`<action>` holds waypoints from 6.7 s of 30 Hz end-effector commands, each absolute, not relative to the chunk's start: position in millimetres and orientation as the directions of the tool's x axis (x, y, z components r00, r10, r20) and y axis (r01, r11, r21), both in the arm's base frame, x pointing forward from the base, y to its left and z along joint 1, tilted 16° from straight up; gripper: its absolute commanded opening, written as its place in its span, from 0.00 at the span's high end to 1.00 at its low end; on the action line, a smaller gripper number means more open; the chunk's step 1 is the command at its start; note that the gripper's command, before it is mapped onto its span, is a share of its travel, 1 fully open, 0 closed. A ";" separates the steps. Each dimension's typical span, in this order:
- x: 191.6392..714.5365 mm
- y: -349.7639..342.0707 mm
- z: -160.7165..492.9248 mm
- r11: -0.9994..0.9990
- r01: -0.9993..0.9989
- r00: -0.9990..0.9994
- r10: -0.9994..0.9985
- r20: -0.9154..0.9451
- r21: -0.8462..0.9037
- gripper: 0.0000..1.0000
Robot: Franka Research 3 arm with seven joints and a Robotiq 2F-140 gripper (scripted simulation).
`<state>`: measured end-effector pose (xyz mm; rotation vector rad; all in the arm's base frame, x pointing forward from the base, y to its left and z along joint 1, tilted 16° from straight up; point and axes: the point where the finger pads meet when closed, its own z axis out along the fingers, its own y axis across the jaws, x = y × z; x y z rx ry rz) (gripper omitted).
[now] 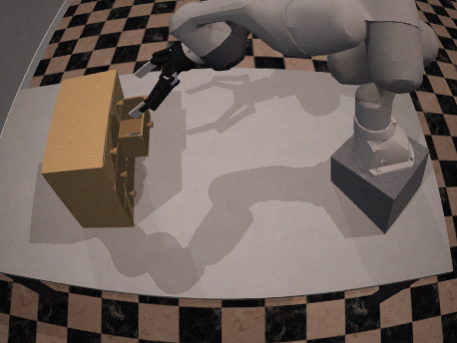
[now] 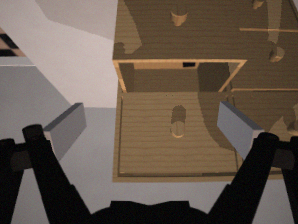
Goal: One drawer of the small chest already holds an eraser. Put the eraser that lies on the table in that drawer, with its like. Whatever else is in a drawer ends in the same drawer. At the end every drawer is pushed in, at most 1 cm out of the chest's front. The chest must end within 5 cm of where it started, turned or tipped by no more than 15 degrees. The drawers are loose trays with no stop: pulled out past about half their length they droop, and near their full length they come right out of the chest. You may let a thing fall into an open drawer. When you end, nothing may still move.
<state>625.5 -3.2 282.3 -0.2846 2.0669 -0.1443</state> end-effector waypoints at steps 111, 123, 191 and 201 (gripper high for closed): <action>448.6 -24.6 301.5 0.965 -0.141 -0.968 -0.181 -0.175 -0.219 0.00; 448.5 -24.6 302.0 0.965 -0.141 -0.970 -0.179 -0.166 -0.219 0.00; 356.4 -15.4 261.0 0.965 -0.141 -0.968 -0.181 -0.176 -0.219 0.00; 373.2 -15.5 249.8 0.965 -0.141 -0.935 -0.203 -0.292 -0.219 0.00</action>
